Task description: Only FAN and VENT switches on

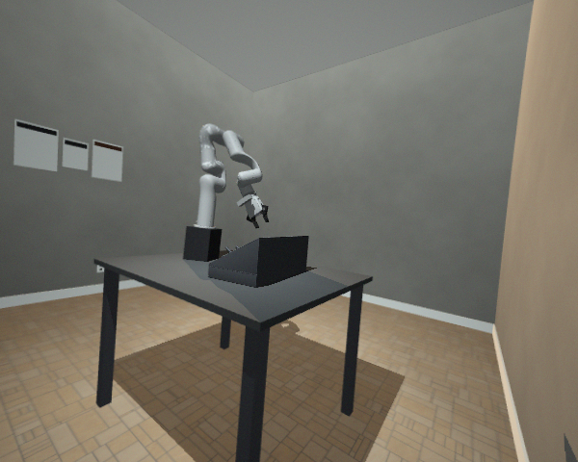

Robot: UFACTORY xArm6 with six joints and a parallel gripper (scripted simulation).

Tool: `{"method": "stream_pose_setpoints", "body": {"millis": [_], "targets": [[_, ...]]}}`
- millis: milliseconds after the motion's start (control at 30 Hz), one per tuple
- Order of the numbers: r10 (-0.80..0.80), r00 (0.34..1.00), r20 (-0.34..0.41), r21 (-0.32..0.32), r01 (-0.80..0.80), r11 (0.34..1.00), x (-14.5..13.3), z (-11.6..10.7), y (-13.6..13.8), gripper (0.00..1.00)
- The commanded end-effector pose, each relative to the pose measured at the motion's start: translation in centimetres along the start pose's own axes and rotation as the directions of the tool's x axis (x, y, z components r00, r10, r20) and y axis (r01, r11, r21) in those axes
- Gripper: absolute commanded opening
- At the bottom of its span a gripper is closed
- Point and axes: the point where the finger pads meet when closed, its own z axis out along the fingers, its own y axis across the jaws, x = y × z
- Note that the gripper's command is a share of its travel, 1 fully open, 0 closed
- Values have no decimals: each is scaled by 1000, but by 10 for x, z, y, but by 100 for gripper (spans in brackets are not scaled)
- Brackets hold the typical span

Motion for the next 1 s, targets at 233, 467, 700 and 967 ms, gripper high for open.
{"method": "stream_pose_setpoints", "body": {"millis": [233, 467, 700, 967], "targets": [[-618, 786, 13, -14, 618, 786, 9, 0, -1, 77], [-865, 500, 27, -10, 866, 500, 12, 0, -1, 77], [-985, 167, 39, -13, 986, 167, 13, 0, -1, 77], [-999, -17, 45, -38, 999, -18, 13, 1, -1, 100]]}}
